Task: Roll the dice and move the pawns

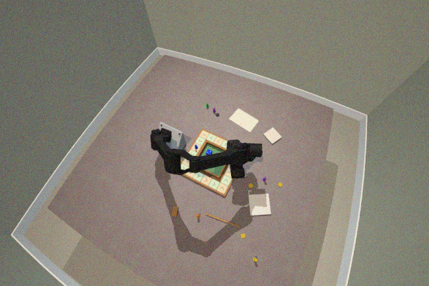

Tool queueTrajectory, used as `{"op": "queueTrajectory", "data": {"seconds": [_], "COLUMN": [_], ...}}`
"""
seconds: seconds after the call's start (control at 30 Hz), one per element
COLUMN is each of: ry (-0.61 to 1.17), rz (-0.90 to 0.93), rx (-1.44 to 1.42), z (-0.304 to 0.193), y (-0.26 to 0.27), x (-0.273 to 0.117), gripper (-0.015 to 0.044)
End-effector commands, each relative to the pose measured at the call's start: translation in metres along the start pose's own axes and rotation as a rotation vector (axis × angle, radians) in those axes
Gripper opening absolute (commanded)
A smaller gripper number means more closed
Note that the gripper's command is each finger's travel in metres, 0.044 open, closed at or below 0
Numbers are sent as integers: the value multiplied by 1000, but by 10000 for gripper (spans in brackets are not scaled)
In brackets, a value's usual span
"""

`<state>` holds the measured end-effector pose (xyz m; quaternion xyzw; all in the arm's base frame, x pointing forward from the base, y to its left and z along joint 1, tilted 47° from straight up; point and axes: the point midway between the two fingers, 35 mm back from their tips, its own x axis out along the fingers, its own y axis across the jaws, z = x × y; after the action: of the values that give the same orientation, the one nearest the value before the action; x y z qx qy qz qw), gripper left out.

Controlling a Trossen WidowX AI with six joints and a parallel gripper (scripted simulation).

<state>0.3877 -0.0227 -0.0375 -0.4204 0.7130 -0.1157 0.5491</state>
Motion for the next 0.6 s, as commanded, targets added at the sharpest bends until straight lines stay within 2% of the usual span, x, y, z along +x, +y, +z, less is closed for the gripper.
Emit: {"op": "queueTrajectory", "data": {"seconds": [0.0,0.23,0.33,0.47,0.57], "ry": [2,2,5,5,2], "rz": [1,1,2,2,6], "rx": [1,0,-3,-4,76], "z": [0,0,-1,-1,-13], "y": [0,0,0,0,12], "x": [0,-10,-44,-47,-53], "gripper": [263,440,440,440,361]}}
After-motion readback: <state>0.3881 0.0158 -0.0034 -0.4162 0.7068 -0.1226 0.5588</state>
